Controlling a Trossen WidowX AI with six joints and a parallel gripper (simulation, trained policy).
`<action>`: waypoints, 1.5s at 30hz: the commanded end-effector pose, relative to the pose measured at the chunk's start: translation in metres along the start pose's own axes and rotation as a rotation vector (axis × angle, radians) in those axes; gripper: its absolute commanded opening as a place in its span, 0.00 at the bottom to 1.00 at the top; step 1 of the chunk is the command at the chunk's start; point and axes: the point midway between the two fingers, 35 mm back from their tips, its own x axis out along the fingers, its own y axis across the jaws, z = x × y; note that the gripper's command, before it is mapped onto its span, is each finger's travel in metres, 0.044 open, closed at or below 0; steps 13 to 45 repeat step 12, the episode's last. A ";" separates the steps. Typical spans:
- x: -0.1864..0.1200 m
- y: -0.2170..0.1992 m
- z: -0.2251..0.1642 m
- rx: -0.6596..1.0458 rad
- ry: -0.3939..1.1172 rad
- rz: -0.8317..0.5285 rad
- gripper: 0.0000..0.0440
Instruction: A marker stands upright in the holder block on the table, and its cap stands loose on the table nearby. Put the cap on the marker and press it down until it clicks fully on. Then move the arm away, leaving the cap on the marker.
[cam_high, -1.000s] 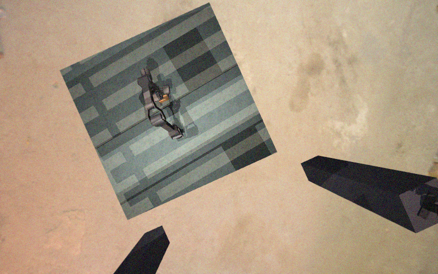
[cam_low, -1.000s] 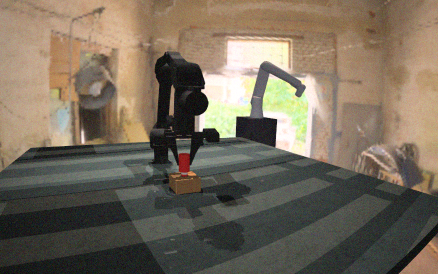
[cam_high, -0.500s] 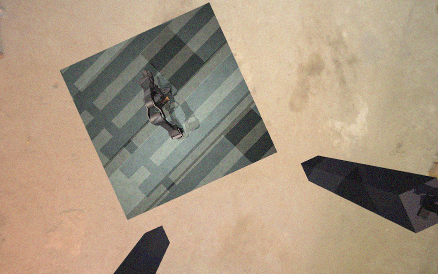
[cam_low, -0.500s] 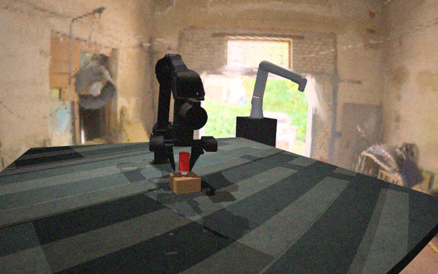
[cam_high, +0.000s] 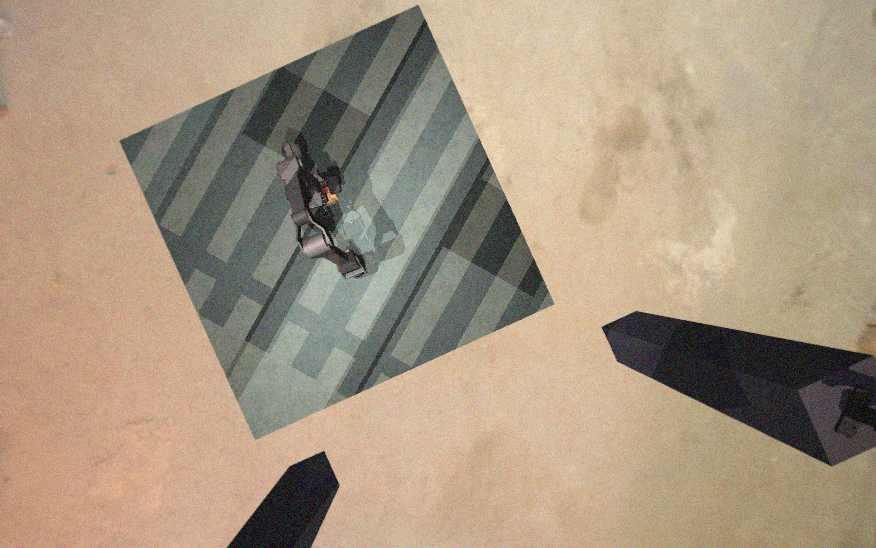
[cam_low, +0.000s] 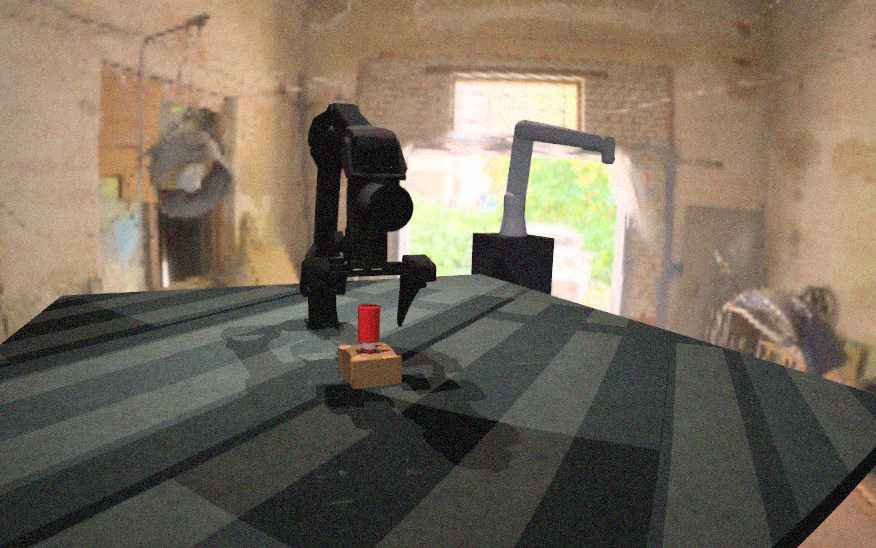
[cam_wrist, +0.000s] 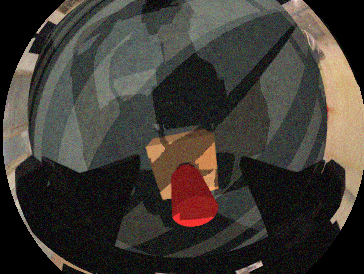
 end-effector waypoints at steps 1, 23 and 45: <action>-0.010 -0.003 -0.002 -0.010 0.036 -0.018 1.00; -0.048 -0.006 -0.003 -0.035 0.123 -0.052 1.00; -0.048 -0.006 -0.003 -0.035 0.123 -0.052 1.00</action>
